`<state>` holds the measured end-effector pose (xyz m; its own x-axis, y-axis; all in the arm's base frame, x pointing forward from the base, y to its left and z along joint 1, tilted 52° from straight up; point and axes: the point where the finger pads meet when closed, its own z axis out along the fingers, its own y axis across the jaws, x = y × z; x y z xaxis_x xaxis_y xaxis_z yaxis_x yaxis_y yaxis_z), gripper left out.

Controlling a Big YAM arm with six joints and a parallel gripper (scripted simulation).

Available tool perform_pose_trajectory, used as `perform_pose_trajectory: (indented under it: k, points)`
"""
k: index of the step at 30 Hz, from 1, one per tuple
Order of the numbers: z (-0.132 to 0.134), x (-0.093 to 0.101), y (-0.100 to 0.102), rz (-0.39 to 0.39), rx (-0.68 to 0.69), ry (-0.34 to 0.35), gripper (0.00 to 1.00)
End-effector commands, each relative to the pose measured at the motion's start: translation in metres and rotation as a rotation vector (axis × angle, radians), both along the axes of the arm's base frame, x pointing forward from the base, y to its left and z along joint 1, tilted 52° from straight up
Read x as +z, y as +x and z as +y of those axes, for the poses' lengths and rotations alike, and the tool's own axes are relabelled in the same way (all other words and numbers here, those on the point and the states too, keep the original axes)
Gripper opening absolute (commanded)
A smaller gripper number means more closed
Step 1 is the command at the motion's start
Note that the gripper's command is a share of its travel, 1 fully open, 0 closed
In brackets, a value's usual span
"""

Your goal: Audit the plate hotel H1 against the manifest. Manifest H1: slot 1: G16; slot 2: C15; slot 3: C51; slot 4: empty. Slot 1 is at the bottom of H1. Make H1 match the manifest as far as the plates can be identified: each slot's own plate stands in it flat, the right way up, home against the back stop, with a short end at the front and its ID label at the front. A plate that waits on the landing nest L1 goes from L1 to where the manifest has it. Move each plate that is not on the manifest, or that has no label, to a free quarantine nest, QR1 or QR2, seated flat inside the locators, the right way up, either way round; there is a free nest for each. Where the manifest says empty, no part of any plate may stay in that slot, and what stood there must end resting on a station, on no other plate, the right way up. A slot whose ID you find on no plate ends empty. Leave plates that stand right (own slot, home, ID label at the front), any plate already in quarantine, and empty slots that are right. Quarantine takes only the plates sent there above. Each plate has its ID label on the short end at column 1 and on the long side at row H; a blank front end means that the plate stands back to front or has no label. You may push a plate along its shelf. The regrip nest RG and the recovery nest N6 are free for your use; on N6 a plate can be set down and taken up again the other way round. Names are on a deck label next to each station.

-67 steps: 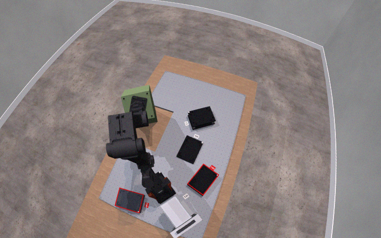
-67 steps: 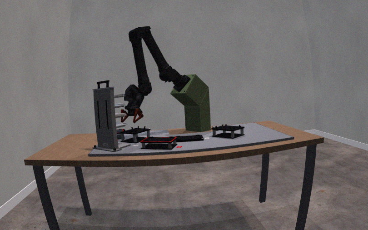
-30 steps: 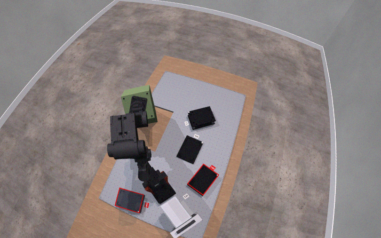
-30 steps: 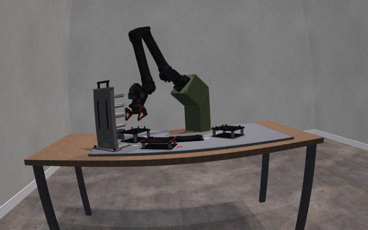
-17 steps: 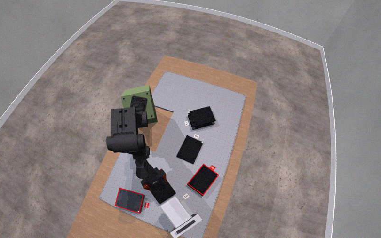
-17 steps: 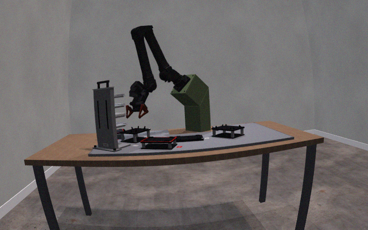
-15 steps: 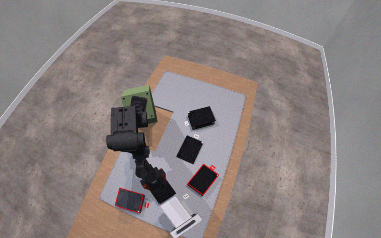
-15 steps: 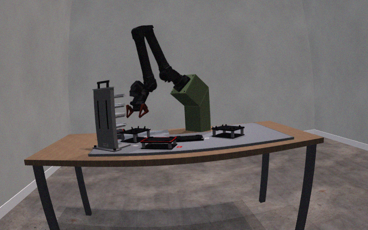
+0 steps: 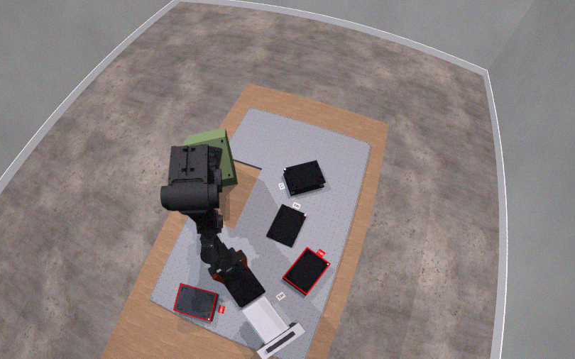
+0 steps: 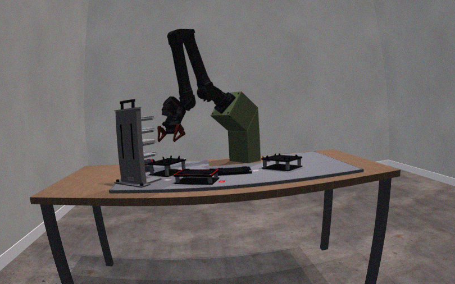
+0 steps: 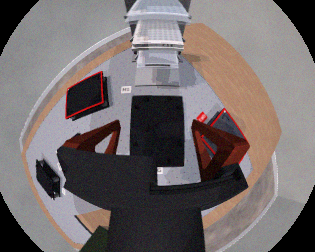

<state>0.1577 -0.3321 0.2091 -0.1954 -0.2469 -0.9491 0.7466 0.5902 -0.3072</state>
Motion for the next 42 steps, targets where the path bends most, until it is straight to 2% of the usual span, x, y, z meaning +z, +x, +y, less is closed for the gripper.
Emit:
perform_pose_trajectory:
  k: [1,7,18,21,38,41,42]
  points:
    - [0.006,0.001,-0.01,-0.014,-0.016,0.004,1.0]
    - [0.013,0.005,-0.014,-0.015,-0.016,0.001,1.0]
    - [0.038,0.029,-0.025,-0.015,-0.015,-0.001,1.0]
    - [0.044,0.04,-0.027,-0.016,-0.015,-0.011,1.0]
    - [0.009,0.007,-0.006,-0.014,0.001,-0.017,1.0]
    - [0.008,0.008,-0.005,-0.013,0.0,-0.017,1.0]
    - [0.01,0.019,-0.005,-0.019,0.001,-0.047,1.0]
